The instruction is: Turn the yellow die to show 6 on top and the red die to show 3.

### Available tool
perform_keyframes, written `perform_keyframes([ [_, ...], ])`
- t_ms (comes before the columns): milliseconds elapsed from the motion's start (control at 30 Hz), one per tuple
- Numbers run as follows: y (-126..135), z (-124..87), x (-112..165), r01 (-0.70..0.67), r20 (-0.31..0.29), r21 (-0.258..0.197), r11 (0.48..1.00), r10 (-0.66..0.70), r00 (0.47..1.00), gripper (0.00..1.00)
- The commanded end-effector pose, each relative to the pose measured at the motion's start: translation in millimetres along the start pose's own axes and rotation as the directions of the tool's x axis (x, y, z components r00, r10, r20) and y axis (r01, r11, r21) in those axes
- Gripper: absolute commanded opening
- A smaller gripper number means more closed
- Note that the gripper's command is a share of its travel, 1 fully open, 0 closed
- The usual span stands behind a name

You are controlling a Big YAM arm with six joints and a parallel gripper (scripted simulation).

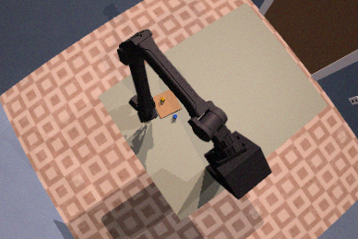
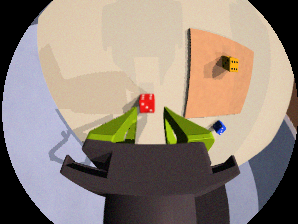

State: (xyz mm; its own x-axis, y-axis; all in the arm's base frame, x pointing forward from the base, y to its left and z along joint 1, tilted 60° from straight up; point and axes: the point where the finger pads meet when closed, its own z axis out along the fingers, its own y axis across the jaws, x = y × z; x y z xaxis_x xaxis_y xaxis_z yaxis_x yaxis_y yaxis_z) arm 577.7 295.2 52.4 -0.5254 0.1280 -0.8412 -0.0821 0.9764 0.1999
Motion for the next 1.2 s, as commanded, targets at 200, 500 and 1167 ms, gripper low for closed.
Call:
perform_keyframes([
  [200,-6.3,15.4,2.5,0.006,0.000,0.006,1.000,-0.006,1.000,0.34],
  [500,-6.9,26.3,2.1,0.005,0.002,0.007,1.000,-0.005,1.000,0.34],
  [1167,-4.1,30.5,5.7,0.008,-0.004,0.004,1.000,-0.008,1.000,0.34],
])
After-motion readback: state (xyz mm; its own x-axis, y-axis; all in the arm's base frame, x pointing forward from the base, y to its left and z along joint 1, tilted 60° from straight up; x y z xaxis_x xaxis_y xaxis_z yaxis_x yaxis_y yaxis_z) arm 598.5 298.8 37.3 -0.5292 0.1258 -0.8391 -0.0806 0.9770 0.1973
